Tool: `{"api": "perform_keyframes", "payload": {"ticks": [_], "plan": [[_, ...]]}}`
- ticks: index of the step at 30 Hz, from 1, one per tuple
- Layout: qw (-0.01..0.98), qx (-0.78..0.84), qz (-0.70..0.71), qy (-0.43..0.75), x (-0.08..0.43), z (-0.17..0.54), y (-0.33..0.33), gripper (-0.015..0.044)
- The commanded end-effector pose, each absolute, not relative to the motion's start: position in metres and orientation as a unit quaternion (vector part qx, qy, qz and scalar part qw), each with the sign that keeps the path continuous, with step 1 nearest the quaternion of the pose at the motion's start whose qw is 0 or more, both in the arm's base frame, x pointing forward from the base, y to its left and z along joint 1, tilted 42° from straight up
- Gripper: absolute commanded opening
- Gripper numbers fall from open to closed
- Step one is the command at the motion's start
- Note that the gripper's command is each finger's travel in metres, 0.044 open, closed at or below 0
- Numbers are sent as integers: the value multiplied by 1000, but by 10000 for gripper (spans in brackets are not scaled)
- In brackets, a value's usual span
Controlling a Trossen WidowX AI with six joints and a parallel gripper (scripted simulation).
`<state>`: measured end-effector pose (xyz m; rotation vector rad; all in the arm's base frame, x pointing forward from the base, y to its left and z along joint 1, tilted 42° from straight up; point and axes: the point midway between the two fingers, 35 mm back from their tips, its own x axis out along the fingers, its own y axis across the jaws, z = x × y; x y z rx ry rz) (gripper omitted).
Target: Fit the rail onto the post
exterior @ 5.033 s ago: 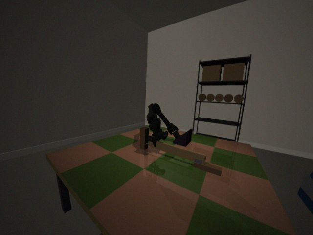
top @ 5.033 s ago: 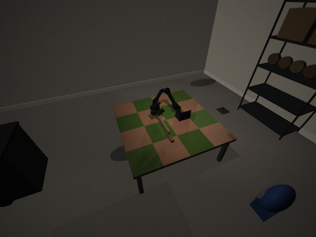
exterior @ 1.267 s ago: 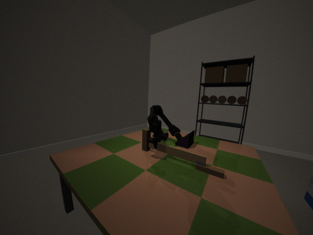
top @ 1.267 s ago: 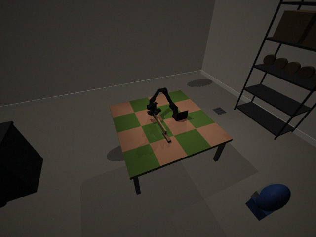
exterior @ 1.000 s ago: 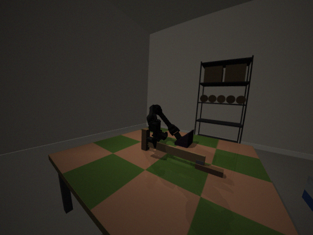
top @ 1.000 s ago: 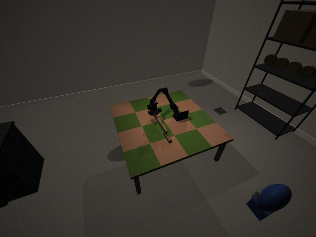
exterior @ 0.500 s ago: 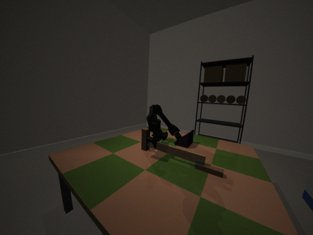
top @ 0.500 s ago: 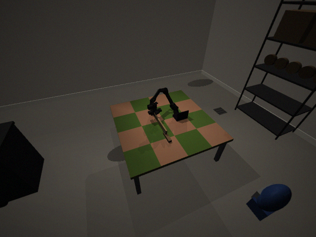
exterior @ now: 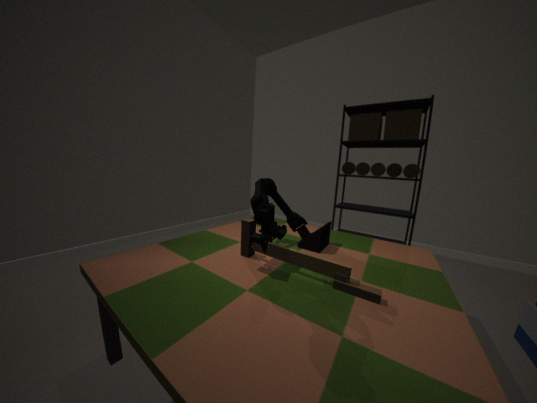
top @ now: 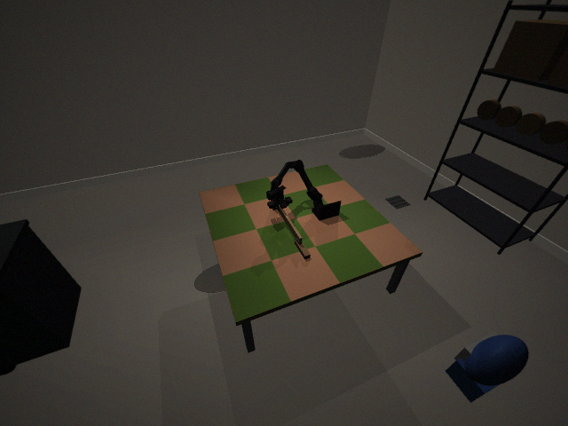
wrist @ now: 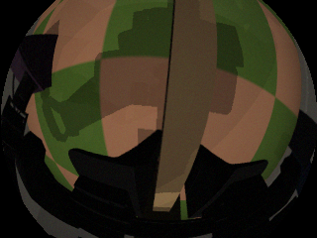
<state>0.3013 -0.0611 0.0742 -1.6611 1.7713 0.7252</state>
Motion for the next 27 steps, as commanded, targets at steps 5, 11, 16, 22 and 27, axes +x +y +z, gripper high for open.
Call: {"api": "perform_keyframes", "payload": {"ticks": [5, 11, 16, 22, 27], "plan": [[300, -626, 272, 667, 302, 73, -61, 0], [300, -626, 272, 667, 302, 72, -61, 0], [300, -626, 272, 667, 302, 73, -61, 0], [300, -626, 272, 667, 302, 73, -62, 0], [300, -626, 272, 667, 302, 75, -62, 0]]}}
